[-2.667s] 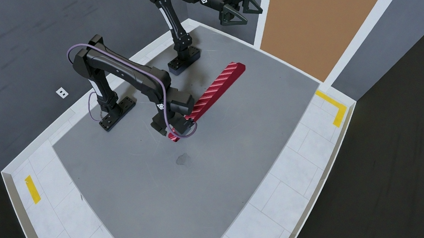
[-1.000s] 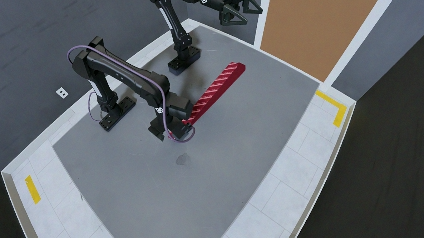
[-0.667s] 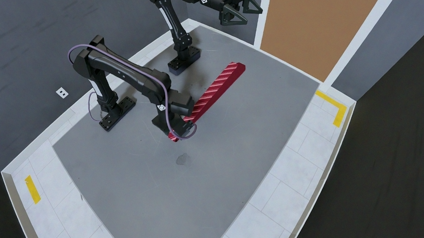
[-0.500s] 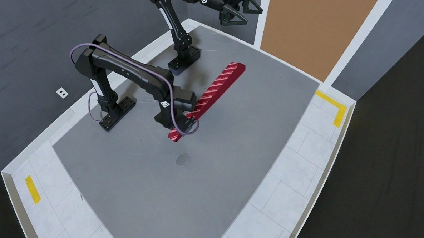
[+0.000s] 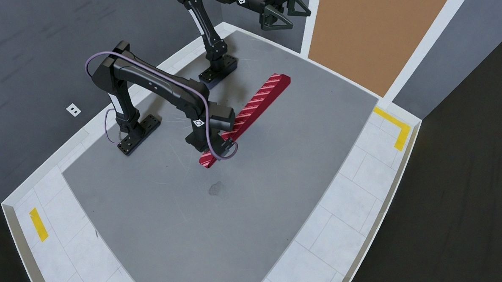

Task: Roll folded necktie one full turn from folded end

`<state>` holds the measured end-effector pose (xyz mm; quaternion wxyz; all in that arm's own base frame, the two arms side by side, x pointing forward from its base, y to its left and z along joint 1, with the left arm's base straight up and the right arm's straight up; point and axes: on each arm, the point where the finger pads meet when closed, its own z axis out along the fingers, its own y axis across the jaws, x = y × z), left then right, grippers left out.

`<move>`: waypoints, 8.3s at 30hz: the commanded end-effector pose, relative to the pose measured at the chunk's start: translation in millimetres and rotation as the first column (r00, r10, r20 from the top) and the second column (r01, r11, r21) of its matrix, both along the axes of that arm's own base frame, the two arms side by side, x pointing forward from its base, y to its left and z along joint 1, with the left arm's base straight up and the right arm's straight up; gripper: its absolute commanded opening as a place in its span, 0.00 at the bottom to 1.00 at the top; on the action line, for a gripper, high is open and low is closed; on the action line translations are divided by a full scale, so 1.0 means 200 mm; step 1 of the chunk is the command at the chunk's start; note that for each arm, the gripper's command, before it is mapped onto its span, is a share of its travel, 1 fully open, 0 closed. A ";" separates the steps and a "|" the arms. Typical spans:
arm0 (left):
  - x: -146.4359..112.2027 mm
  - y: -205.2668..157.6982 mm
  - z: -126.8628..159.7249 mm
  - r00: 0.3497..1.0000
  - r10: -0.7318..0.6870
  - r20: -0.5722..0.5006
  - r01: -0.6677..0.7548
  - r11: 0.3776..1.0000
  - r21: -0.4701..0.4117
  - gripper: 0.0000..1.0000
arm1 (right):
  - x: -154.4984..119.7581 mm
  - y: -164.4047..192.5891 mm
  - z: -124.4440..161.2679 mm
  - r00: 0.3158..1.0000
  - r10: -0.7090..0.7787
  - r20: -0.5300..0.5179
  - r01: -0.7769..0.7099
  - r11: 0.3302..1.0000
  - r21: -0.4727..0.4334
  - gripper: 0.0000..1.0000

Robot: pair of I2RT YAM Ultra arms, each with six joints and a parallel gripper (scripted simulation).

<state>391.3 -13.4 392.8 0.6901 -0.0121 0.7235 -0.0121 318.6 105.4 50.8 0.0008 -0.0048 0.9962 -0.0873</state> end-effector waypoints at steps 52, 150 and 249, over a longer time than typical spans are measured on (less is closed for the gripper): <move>-0.01 0.00 0.10 0.999 -0.008 0.048 0.009 1.000 -0.012 1.00 | 0.03 0.01 -0.18 1.000 -0.001 0.027 0.001 1.000 -0.003 0.04; -0.01 0.00 0.10 0.999 -0.008 0.048 0.009 1.000 -0.012 1.00 | 0.03 0.01 0.08 1.000 -0.001 0.027 -0.001 0.997 0.075 0.30; -0.01 0.00 0.10 0.999 -0.008 0.048 0.009 1.000 -0.012 1.00 | 0.03 0.01 0.18 1.000 -0.001 0.026 -0.006 0.967 0.255 0.90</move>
